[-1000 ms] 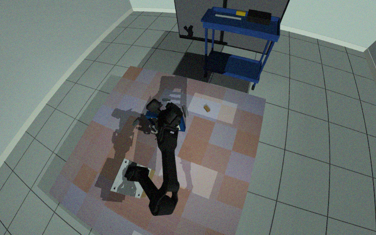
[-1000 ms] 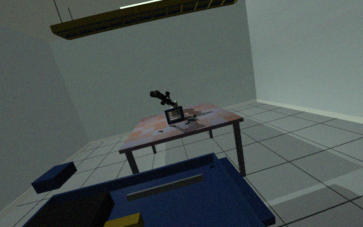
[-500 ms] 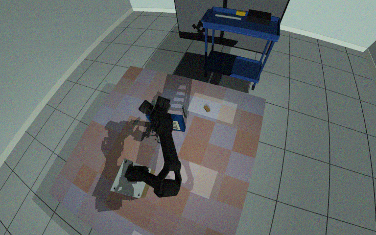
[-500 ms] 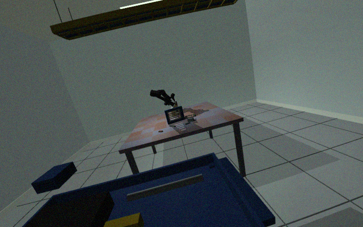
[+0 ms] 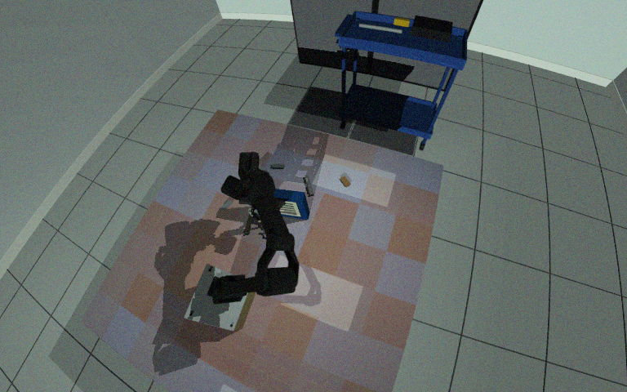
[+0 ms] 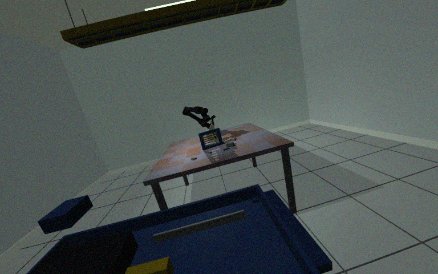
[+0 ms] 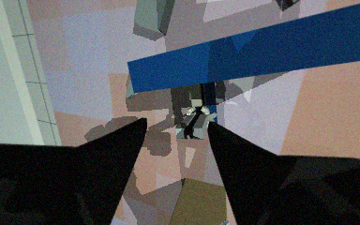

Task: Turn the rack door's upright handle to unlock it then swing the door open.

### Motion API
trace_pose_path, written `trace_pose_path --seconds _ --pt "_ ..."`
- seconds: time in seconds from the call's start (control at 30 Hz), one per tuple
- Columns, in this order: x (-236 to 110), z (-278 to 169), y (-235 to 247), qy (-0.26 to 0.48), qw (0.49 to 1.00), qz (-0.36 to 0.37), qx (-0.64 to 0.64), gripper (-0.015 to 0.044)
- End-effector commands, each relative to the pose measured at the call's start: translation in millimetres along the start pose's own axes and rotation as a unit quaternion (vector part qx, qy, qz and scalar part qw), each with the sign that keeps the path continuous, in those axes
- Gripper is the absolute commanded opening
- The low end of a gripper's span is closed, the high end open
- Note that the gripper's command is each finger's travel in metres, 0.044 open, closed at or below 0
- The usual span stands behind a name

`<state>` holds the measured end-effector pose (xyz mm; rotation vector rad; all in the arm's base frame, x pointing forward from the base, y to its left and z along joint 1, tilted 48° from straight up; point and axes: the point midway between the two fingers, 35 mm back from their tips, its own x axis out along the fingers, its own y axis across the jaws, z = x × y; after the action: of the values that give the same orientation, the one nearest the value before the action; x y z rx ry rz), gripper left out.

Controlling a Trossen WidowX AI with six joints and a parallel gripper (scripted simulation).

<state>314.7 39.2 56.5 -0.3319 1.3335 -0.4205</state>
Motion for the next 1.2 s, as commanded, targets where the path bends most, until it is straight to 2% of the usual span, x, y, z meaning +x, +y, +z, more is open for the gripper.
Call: trace_pose_path --seconds 0.0,0.4,1.17 --pt "2.5 -5.6 2.5 0.025 0.999 -0.04 -0.026 0.0281" --pt "7.8 -21.7 4.6 0.089 0.976 -0.16 -0.115 0.0281" --pt "36.5 -23.9 -4.4 0.089 0.976 -0.16 -0.117 0.0281"
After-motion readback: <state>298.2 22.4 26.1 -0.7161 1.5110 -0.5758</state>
